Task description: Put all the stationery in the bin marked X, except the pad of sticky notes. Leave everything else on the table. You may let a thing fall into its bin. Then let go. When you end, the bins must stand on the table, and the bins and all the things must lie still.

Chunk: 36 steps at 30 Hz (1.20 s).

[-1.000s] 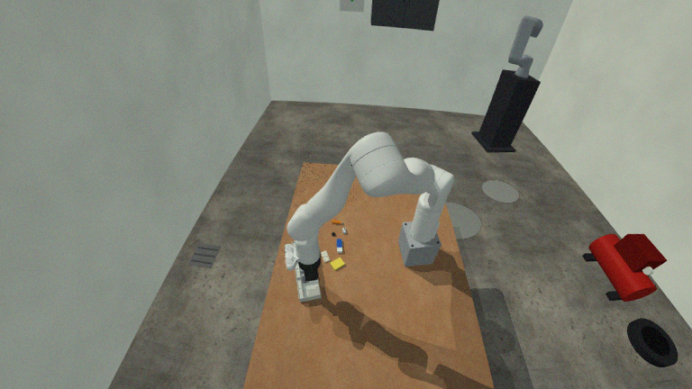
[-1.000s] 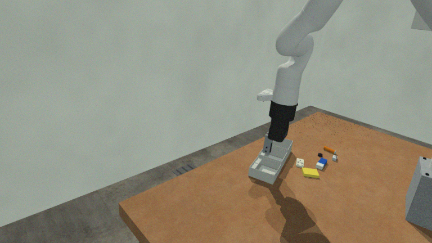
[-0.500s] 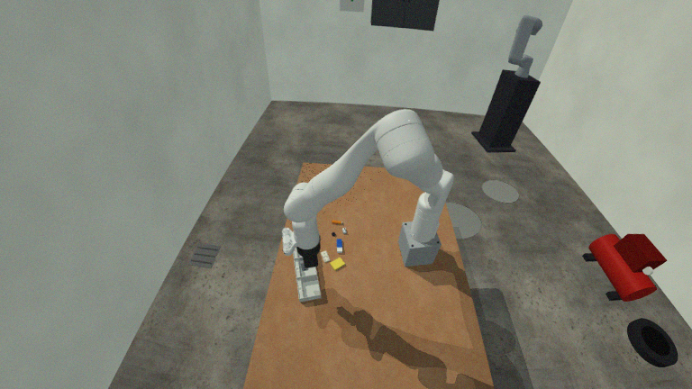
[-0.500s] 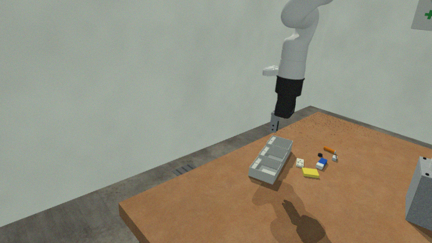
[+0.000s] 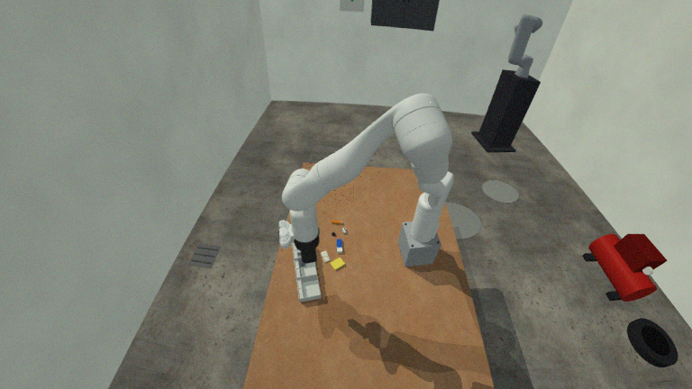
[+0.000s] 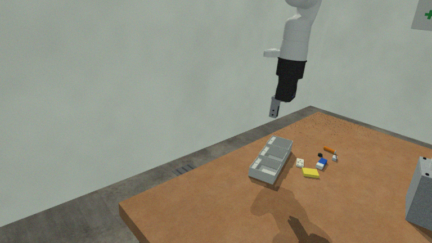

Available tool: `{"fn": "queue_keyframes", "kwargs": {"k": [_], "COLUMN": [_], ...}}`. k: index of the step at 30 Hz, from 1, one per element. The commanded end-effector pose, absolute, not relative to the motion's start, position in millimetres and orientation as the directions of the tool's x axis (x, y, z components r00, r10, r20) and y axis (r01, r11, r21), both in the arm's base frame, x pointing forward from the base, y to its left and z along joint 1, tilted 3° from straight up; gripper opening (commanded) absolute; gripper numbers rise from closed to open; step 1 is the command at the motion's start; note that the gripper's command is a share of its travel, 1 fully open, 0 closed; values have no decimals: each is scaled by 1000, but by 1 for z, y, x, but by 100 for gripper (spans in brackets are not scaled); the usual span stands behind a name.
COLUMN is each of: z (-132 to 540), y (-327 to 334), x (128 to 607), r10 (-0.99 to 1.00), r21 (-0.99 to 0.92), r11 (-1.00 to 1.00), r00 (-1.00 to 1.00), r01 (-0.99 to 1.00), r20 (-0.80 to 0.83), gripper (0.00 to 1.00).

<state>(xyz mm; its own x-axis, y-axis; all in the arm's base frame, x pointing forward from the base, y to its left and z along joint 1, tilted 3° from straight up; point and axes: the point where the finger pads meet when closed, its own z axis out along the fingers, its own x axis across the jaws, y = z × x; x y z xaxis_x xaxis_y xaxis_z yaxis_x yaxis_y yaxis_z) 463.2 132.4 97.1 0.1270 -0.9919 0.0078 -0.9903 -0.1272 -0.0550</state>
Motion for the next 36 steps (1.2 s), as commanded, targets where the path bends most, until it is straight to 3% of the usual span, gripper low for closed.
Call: {"fn": "queue_keyframes", "kwargs": {"k": [1,2,3,11,20,24,36], "z": [99,99,96,75,45,38,-3], "y": [134,134,127,84,25,11,-62], "x": [464,464,461,438,402,394,344], "r10": [-992,-992,-998,-971,-799,-745,-283], "r21": [-58,-58,-65,-62,-53,-50,-10], "r11": [-129,-129,-66,238,601,667,959], "r00": [129,129,66,-237,-600,-666,-957], "r01": [-990,-990,-996,-969,-798,-743,-283], "r20": [7,7,2,-13,-36,-41,-60], "gripper": [31,31,62,62,62,62,62]}}
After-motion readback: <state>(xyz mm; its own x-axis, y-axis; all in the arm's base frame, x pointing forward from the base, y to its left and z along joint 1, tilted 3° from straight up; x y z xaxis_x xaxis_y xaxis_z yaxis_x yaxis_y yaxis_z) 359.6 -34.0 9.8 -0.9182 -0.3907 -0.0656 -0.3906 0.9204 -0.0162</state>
